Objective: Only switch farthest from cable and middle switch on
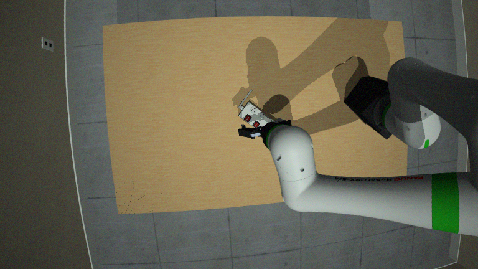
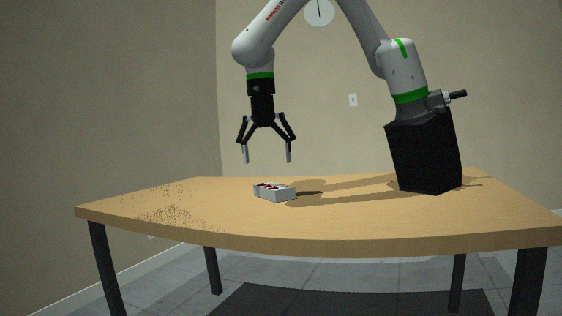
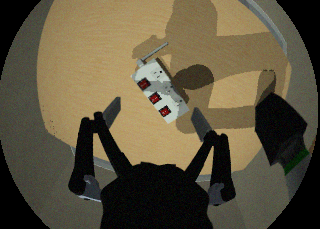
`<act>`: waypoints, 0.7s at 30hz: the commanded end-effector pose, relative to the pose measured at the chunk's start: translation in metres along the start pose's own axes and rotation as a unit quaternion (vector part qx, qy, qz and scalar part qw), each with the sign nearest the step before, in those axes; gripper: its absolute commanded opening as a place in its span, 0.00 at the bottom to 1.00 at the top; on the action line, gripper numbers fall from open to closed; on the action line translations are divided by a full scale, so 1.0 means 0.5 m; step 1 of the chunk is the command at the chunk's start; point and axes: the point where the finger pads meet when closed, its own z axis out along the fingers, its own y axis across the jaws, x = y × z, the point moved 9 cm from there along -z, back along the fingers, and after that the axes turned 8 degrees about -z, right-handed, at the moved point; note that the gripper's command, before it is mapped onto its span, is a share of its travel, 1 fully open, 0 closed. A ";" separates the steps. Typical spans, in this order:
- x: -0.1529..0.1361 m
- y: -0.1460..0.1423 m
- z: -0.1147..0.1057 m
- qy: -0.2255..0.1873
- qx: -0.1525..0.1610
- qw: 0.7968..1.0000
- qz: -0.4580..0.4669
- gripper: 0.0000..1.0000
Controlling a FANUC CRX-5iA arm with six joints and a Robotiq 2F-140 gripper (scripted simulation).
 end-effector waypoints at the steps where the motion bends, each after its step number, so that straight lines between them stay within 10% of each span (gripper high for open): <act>1: 0.005 0.000 0.002 -0.016 0.005 0.996 -0.093 1.00; 2: 0.005 0.000 0.002 -0.016 0.007 0.987 -0.159 1.00; 3: 0.005 0.000 0.002 -0.016 0.008 0.984 -0.178 0.00; 13: 0.016 -0.002 0.002 -0.043 0.017 0.925 -0.378 0.00; 21: 0.016 -0.002 0.002 -0.044 0.017 0.924 -0.378 0.00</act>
